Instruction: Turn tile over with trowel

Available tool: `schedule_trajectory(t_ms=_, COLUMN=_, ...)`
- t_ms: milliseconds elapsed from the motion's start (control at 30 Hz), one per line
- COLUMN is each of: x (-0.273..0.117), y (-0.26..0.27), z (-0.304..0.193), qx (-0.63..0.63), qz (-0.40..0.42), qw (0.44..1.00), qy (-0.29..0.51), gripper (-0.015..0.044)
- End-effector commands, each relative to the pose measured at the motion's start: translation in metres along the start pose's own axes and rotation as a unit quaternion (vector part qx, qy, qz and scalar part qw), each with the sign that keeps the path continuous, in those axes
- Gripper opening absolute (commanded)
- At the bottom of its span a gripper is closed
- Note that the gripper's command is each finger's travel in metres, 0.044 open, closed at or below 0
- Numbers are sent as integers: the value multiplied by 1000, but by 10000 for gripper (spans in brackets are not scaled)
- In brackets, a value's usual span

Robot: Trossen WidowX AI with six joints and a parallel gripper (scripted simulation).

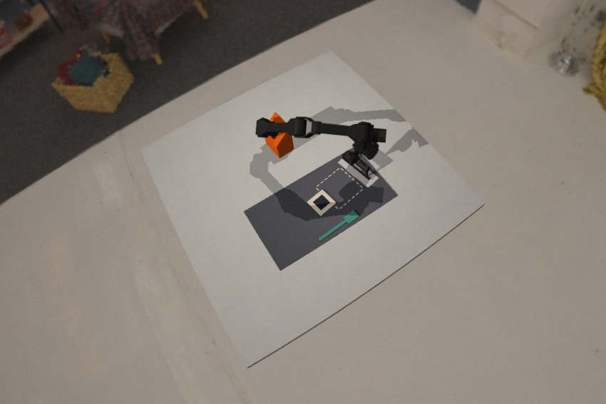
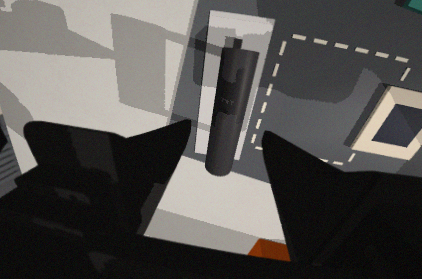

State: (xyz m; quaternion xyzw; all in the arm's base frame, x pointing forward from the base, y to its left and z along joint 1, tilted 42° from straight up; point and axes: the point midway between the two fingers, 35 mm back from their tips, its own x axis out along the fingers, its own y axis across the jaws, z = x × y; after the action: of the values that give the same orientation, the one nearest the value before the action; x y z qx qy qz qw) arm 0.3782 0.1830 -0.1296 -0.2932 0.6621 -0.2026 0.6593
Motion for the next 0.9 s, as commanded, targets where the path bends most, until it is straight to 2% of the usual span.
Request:
schedule_trajectory(t_ms=0, x=1, y=-2, z=3, qx=13, qz=1, qw=1000, qy=4, gripper=270)
schedule_trajectory(t_ms=867, x=42, y=-1, z=4, qx=13, qz=0, qw=1000, qy=4, gripper=270)
